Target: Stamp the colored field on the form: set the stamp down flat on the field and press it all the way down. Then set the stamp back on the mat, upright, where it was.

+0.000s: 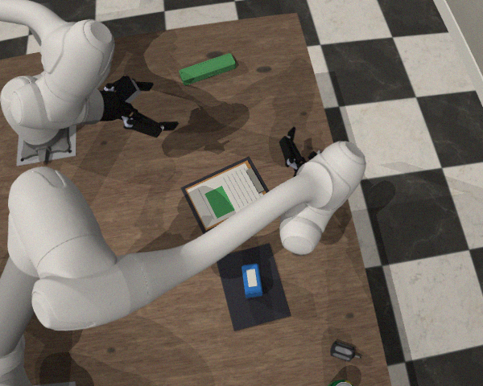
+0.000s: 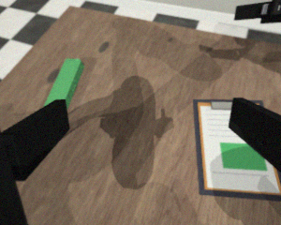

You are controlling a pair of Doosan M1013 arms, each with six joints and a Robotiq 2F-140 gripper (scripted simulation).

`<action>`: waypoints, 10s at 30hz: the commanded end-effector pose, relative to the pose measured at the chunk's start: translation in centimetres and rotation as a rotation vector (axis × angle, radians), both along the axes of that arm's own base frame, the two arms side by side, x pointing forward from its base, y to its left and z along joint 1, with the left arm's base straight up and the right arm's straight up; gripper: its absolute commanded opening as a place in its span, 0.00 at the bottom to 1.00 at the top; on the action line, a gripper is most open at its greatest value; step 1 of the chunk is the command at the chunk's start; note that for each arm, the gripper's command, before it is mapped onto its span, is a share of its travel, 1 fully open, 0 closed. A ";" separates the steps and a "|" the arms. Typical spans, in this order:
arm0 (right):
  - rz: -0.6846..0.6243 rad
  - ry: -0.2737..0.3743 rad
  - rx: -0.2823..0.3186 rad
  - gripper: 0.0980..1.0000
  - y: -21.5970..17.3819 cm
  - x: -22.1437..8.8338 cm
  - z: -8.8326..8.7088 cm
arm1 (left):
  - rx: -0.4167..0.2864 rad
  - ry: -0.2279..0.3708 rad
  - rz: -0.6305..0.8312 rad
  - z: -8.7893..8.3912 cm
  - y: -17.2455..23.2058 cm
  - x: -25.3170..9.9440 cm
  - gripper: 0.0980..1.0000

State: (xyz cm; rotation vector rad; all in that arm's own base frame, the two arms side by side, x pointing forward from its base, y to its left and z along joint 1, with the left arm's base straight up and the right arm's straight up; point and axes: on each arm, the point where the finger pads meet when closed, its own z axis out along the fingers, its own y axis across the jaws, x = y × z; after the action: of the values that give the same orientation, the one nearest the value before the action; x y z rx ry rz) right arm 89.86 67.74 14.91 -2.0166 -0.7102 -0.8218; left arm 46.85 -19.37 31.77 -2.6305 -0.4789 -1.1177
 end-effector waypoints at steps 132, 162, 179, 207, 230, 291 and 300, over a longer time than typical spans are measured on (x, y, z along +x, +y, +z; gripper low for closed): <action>-0.020 0.309 -0.334 1.00 -28.3 -8.6 8.9 | -1.458 0.882 1.019 -19.7 51.5 -50.0 1.00; -0.192 0.485 -0.568 1.00 -44.7 -14.4 11.5 | -1.458 0.882 1.019 -19.7 51.5 -50.0 1.00; -0.356 0.591 -0.717 1.00 -55.3 -18.8 13.7 | -1.458 0.882 1.019 -19.7 51.5 -50.0 1.00; -0.495 0.639 -0.924 1.00 -65.4 -24.0 16.0 | -1.458 0.882 1.019 -19.7 51.5 -50.0 1.00; -0.154 0.448 -1.016 1.00 -57.8 -22.4 12.3 | -1.458 0.882 1.019 -19.7 51.5 -50.0 1.00; 0.504 0.053 -1.122 1.00 -42.3 -22.4 5.0 | -1.458 0.882 1.019 -19.7 51.5 -50.0 1.00; 0.578 0.007 -1.128 1.00 -40.6 -22.6 4.1 | -1.458 0.882 1.019 -19.7 51.5 -50.0 1.00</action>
State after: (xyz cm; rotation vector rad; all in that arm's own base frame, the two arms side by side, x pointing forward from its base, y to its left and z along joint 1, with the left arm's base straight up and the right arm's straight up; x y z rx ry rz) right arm 67.33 26.61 19.52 -2.5127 -1.8856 -0.0033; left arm -3.31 31.72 11.91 -2.4227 -2.5328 1.0738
